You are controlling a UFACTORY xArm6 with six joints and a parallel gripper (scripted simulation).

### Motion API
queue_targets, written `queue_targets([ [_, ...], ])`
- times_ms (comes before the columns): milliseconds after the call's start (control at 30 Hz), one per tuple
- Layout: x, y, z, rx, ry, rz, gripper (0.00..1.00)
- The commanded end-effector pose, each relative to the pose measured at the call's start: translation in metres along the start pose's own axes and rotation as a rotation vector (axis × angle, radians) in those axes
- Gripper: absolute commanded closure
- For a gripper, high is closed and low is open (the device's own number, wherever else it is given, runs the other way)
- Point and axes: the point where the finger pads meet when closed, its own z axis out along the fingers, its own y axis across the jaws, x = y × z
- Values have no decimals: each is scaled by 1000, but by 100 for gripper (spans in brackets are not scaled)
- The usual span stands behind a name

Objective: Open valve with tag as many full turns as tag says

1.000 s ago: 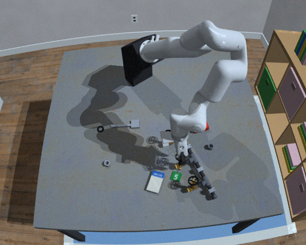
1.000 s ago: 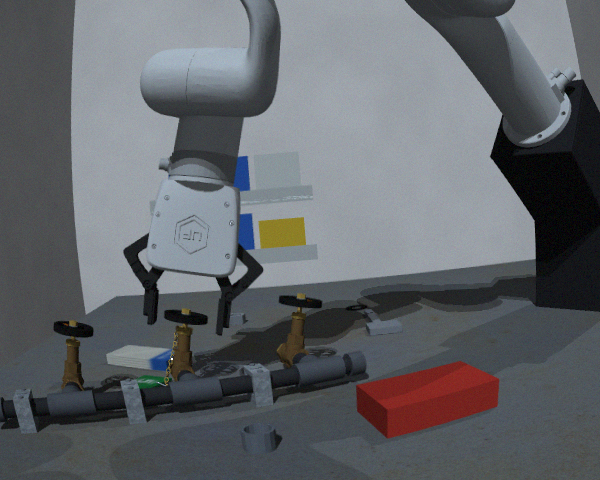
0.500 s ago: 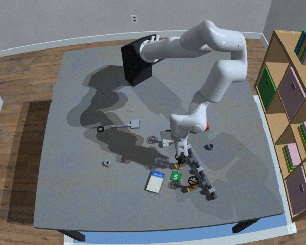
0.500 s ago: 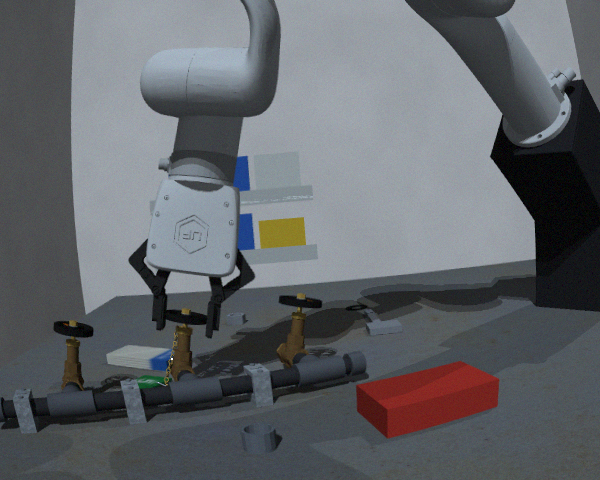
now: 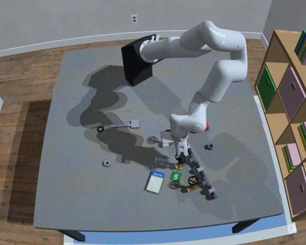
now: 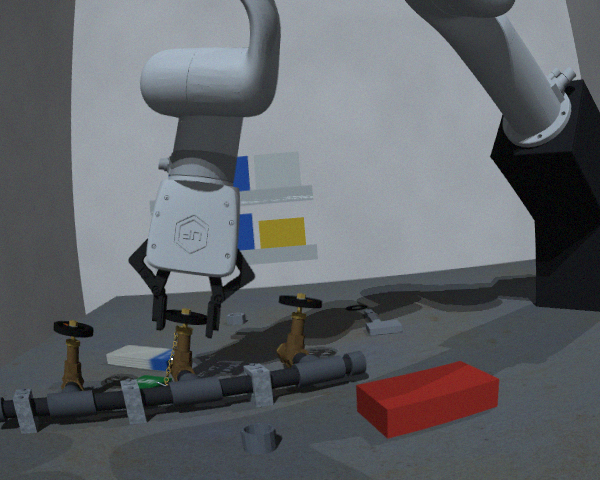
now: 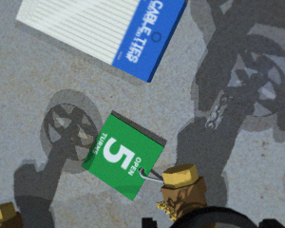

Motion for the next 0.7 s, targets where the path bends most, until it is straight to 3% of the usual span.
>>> queue_targets([
  [0, 0, -1, 0, 2, 0, -20, 100],
  [333, 0, -1, 0, 2, 0, -162, 100],
  [667, 0, -1, 0, 2, 1, -565, 100],
])
